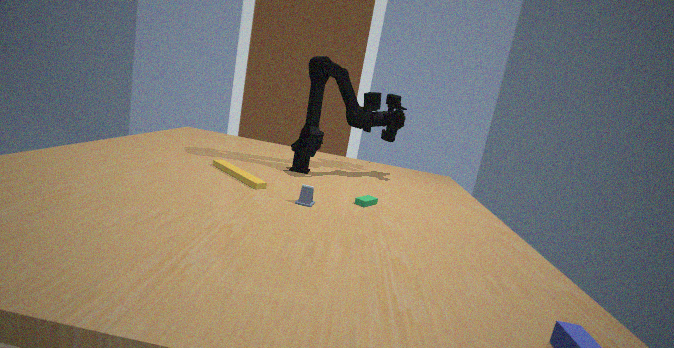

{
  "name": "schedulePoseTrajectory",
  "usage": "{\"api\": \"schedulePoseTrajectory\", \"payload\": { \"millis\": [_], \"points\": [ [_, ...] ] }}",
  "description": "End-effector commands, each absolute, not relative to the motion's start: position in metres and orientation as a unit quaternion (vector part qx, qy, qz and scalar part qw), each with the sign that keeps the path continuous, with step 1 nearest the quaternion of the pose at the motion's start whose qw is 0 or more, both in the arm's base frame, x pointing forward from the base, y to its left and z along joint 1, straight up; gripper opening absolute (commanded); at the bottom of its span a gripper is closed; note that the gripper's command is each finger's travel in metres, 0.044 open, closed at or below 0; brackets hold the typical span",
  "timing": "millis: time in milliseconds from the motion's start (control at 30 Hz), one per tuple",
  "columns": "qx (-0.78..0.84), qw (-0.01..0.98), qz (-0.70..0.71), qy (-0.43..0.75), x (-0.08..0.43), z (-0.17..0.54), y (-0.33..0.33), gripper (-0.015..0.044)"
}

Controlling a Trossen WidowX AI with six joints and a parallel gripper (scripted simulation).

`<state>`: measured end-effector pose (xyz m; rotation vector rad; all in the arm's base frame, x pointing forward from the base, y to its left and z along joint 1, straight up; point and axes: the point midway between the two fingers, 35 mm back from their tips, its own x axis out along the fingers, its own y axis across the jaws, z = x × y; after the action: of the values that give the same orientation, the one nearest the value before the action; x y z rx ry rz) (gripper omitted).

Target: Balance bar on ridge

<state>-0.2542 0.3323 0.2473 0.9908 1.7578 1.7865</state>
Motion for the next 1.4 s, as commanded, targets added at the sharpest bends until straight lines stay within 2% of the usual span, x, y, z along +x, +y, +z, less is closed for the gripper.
{"api": "schedulePoseTrajectory", "payload": {
  "millis": [0, 367, 1000, 1367],
  "points": [
    [0.362, 0.254, 0.654, 0.614, -0.239, 0.246, 0.346, 0.0315],
    [0.376, 0.321, 0.664, 0.561, -0.189, 0.245, 0.374, 0.0315],
    [0.35, 0.505, 0.645, 0.454, -0.077, 0.223, 0.419, 0.0315],
    [0.336, 0.569, 0.607, 0.442, -0.019, 0.208, 0.423, 0.0315]
  ]
}}
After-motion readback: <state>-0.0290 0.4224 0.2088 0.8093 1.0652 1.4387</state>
